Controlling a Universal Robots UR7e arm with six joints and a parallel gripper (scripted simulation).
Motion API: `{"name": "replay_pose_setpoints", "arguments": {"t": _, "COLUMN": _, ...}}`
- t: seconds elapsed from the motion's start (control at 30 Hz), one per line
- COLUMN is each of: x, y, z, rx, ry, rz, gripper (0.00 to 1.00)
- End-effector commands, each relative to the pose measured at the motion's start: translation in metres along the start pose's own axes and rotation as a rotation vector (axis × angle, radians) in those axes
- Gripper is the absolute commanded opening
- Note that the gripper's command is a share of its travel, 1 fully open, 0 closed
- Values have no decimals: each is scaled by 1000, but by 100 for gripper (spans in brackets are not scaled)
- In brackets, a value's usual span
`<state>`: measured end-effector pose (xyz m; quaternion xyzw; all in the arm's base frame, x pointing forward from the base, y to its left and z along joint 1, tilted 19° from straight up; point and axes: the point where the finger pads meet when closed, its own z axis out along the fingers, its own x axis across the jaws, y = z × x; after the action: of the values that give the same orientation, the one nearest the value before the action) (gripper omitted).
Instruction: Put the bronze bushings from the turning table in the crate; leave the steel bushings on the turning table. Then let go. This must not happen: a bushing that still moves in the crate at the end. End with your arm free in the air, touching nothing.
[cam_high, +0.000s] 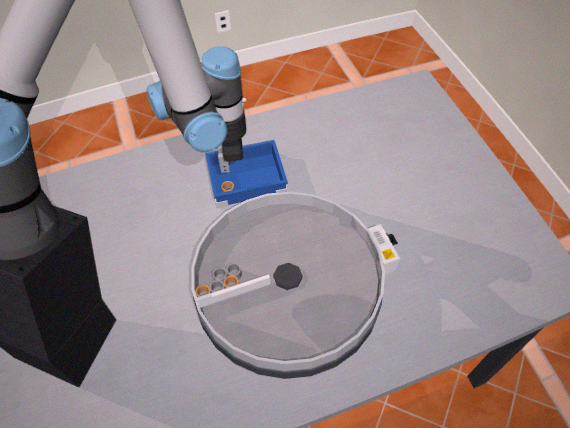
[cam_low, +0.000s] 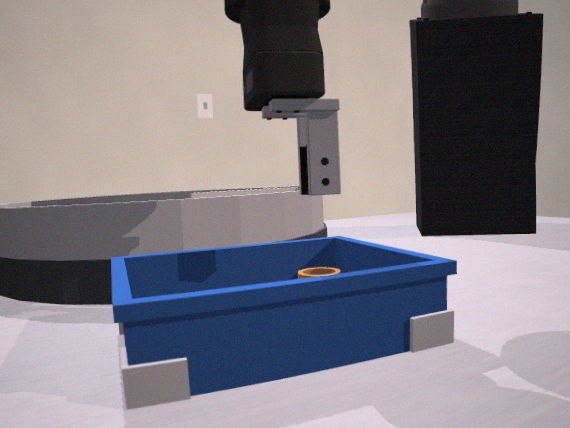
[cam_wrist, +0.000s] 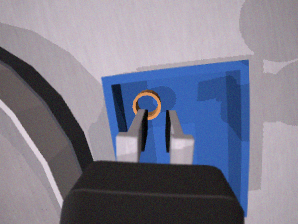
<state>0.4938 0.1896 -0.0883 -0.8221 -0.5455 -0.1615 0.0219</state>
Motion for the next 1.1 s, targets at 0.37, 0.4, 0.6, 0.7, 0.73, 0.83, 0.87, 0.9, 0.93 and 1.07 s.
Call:
{"name": "replay_pose_setpoints", "arguments": {"t": 0.37, "x": 0, "y": 0, "z": -55, "rx": 0, "ry": 0, "rz": 0, "gripper": 42}}
{"name": "replay_pose_setpoints", "arguments": {"t": 0.4, "x": 0, "y": 0, "z": -55, "rx": 0, "ry": 0, "rz": 0, "gripper": 42}}
{"name": "replay_pose_setpoints", "arguments": {"t": 0.6, "x": 0, "y": 0, "z": -55, "rx": 0, "ry": 0, "rz": 0, "gripper": 42}}
{"name": "replay_pose_setpoints", "arguments": {"t": 0.7, "x": 0, "y": 1, "z": -54, "rx": -2, "ry": 1, "rz": 0, "gripper": 42}}
{"name": "replay_pose_setpoints", "arguments": {"t": 0.73, "x": 0, "y": 1, "z": -54, "rx": -2, "ry": 1, "rz": 0, "gripper": 42}}
{"name": "replay_pose_setpoints", "arguments": {"t": 0.83, "x": 0, "y": 1, "z": -54, "rx": -2, "ry": 1, "rz": 0, "gripper": 42}}
{"name": "replay_pose_setpoints", "arguments": {"t": 0.87, "x": 0, "y": 1, "z": -54, "rx": -2, "ry": 1, "rz": 0, "gripper": 42}}
{"name": "replay_pose_setpoints", "arguments": {"t": 0.9, "x": 0, "y": 1, "z": -54, "rx": -2, "ry": 1, "rz": 0, "gripper": 42}}
{"name": "replay_pose_setpoints", "arguments": {"t": 0.93, "x": 0, "y": 1, "z": -54, "rx": -2, "ry": 1, "rz": 0, "gripper": 42}}
{"name": "replay_pose_setpoints", "arguments": {"t": 1.07, "x": 0, "y": 1, "z": -54, "rx": -2, "ry": 1, "rz": 0, "gripper": 42}}
